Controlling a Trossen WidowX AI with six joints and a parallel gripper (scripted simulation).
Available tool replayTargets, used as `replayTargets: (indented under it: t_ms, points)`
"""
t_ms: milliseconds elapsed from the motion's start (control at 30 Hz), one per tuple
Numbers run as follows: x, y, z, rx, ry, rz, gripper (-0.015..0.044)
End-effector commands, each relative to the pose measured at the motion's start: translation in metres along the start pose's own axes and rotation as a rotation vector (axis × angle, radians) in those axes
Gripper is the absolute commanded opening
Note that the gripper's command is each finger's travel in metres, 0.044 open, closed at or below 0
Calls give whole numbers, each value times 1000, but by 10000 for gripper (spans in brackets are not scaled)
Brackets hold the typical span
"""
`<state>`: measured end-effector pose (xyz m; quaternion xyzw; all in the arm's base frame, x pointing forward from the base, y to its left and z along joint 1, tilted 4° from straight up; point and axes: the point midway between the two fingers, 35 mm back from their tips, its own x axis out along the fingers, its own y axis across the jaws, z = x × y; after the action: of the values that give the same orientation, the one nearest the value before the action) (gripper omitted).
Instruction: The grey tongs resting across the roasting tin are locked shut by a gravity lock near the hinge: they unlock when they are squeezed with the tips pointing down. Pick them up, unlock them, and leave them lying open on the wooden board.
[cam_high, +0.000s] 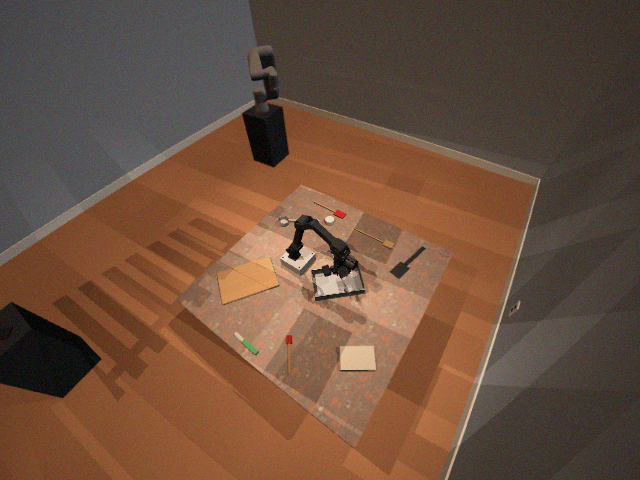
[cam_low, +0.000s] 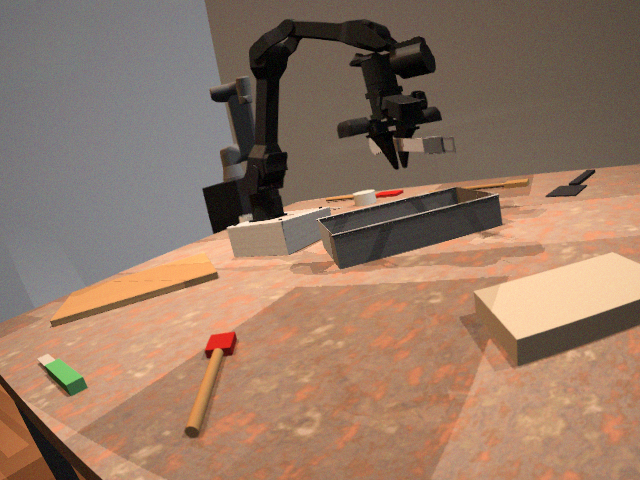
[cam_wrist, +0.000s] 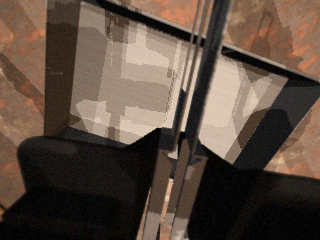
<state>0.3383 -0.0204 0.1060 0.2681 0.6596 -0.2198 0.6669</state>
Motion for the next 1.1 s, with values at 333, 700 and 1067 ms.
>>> replayTargets:
  t_ms: [333, 700, 1067]
  points:
    - [-1, -71, 42, 182, -10, -9, -150]
    - [-2, -134, 62, 326, -13, -14, -150]
    - [-3, -199, 71, 466, -15, -20, -150]
